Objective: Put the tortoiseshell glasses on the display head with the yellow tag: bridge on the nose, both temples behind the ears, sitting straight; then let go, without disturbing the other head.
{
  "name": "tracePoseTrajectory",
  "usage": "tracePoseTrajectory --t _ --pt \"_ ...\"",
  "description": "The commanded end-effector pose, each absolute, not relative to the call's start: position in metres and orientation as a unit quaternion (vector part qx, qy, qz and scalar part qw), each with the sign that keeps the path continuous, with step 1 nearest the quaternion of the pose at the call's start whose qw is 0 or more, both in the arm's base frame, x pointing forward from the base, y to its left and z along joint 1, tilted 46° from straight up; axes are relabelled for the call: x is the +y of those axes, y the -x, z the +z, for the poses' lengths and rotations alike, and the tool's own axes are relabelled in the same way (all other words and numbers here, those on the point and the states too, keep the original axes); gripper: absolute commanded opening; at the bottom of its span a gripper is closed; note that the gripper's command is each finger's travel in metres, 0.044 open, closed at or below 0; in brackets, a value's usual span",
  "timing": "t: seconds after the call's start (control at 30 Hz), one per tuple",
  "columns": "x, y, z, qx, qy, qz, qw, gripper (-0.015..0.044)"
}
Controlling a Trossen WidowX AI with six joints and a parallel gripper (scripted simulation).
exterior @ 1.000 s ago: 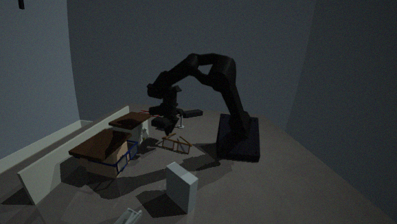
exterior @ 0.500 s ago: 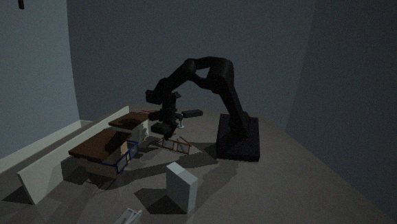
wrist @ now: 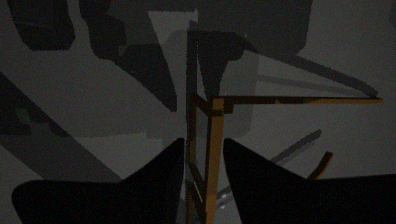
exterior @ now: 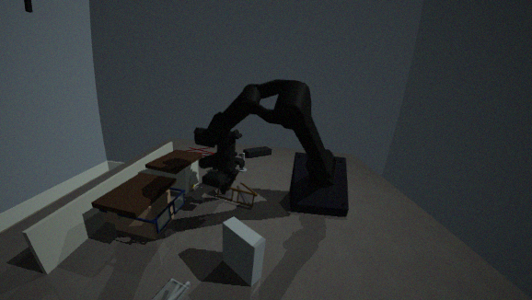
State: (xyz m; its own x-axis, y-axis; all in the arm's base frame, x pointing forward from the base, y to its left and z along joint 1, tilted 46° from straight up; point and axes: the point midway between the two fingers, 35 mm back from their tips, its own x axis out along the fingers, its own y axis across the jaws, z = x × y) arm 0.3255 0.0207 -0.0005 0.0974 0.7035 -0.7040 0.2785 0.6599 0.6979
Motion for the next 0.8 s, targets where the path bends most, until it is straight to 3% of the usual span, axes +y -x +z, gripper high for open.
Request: tracePoseTrajectory --t 0.0,0.23,0.77 --pt "0.023 -0.3245 -0.0027 0.651 -0.381 0.167 0.635 0.012" --pt "0.0197 -0.323 -0.0062 0.651 -0.381 0.167 0.635 0.012" --pt "0.0206 -0.324 -0.0035 0.652 -0.379 0.165 0.636 0.0013"
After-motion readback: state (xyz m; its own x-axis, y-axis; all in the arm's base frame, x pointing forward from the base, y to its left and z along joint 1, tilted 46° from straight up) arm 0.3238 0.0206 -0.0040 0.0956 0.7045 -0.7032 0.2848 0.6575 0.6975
